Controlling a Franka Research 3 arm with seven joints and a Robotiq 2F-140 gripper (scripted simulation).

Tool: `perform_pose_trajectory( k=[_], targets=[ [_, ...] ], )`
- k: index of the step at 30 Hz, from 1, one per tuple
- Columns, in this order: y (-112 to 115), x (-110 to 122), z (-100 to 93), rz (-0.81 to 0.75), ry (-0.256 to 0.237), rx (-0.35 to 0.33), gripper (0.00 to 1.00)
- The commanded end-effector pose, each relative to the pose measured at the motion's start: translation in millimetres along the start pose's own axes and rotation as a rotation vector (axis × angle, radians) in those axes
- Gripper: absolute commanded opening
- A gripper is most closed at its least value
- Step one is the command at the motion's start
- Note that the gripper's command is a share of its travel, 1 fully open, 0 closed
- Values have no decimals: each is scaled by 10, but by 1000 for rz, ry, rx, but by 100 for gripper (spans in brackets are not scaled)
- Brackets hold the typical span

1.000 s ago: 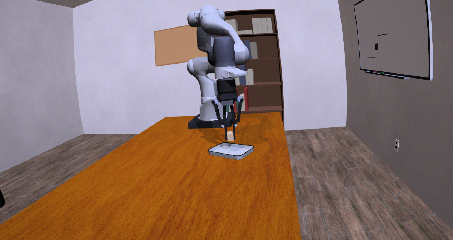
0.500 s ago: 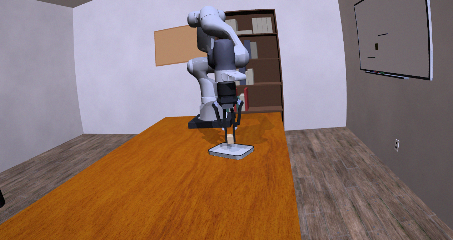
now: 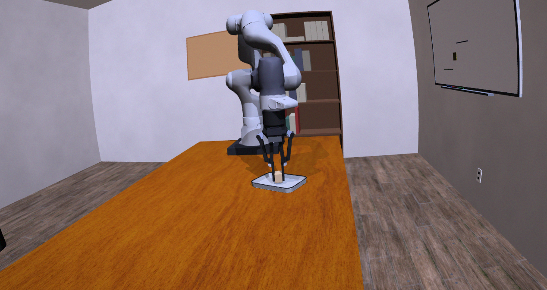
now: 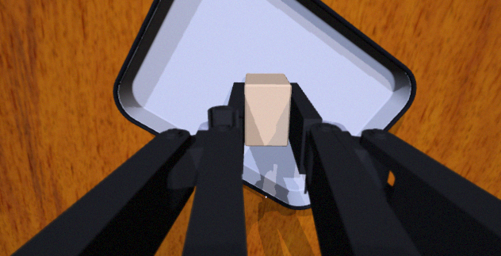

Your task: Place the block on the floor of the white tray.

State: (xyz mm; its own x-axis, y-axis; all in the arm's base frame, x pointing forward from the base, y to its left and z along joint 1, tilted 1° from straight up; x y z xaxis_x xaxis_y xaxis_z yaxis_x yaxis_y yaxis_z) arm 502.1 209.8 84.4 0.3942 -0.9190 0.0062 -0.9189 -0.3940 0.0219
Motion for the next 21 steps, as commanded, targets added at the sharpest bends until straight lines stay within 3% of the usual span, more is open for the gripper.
perform_pose_trajectory(
  k=[1, 21],
  targets=[
    [-27, 1, 29, 3, 2, 12, 10],
    [-26, 2, 66, 3, 2, 12, 10]
  ],
)
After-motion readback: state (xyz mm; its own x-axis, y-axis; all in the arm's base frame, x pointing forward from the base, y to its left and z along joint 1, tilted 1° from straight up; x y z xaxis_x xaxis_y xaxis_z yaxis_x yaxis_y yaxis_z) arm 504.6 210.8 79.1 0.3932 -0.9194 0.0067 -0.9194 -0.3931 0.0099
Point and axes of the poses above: the point where the finger pads meet when closed, its own z axis out along the fingers, its own x axis across the jaws, y = z × x, the point moved 8 cm from there along -z, back along the fingers, and after that the axes turned 13 degrees about -z, right-handed, at the moved point
